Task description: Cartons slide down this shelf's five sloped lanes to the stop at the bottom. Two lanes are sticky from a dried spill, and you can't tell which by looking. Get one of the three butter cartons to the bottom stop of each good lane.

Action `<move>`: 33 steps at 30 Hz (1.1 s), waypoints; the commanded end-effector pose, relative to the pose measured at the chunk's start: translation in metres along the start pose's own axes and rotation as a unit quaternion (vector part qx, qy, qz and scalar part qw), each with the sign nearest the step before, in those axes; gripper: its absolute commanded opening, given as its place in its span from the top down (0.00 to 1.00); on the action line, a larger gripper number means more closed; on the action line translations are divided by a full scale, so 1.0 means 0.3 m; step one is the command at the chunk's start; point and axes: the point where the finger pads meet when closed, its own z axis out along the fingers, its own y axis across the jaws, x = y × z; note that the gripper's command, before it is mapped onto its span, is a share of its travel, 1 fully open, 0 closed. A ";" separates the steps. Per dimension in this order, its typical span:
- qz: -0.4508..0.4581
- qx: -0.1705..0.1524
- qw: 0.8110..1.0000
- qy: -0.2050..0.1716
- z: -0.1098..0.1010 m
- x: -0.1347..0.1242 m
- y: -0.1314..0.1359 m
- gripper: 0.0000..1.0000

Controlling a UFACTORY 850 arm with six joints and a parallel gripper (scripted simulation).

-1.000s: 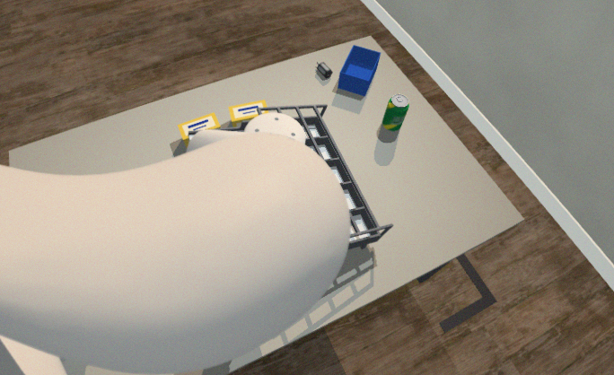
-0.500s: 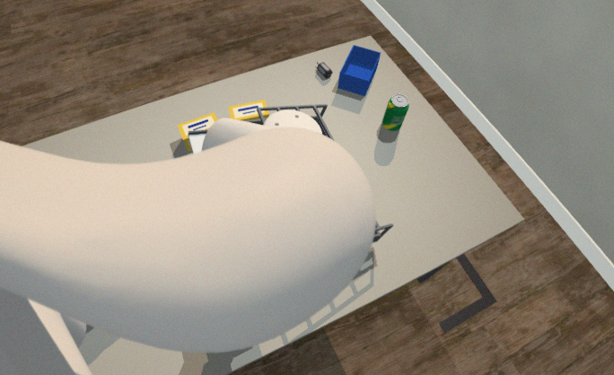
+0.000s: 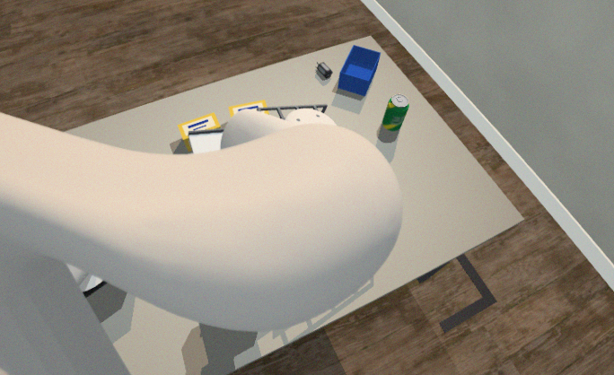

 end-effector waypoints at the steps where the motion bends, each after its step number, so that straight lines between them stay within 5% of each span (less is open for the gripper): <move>1: 0.000 0.000 1.000 0.001 -0.002 -0.002 0.000 1.00; 2: 0.000 0.000 1.000 -0.001 0.098 -0.001 0.001 1.00; 33: 0.000 0.000 1.000 -0.001 0.164 -0.002 0.002 1.00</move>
